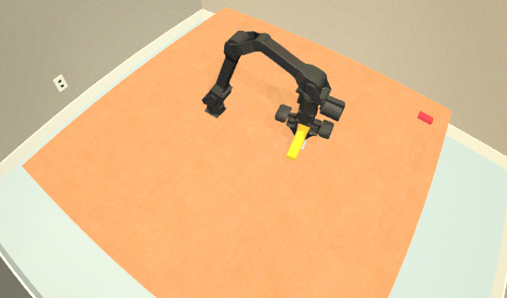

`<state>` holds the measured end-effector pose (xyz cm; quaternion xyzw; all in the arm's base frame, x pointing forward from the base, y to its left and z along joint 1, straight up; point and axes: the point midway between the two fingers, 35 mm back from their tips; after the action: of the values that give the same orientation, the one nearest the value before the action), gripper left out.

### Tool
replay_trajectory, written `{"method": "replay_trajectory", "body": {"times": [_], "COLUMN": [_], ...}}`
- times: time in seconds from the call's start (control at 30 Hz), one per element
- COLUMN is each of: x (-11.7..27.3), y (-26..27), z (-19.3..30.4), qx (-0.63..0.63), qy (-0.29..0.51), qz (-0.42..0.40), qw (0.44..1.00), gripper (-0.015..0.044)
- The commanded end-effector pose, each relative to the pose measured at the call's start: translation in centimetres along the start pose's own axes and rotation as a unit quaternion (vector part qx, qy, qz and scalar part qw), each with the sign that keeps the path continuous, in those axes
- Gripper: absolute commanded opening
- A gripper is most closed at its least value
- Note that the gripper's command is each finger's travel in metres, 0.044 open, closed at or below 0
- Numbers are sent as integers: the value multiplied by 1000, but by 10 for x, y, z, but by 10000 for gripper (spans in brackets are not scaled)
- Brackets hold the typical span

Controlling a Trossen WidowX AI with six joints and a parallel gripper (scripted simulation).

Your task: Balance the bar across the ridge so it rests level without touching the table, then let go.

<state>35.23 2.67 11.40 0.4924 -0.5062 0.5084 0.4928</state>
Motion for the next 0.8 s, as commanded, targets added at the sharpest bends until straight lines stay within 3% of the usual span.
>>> {"method": "replay_trajectory", "body": {"times": [0.0,0.57,0.77], "x": [0,0,0], "y": [0,0,0], "z": [0,0,0], "qx": [0,0,0], "qy": [0,0,0], "qz": [0,0,0], "qw": [1000,1000,1000], "gripper": [172,185,342]}}
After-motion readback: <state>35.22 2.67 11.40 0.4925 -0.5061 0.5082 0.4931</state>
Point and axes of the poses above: the point midway between the two fingers, 35 mm back from their tips, its own x axis back along the fingers, its own y axis across the jaws, z = x × y, and after that the axes turned 10 degrees about -x, right-handed
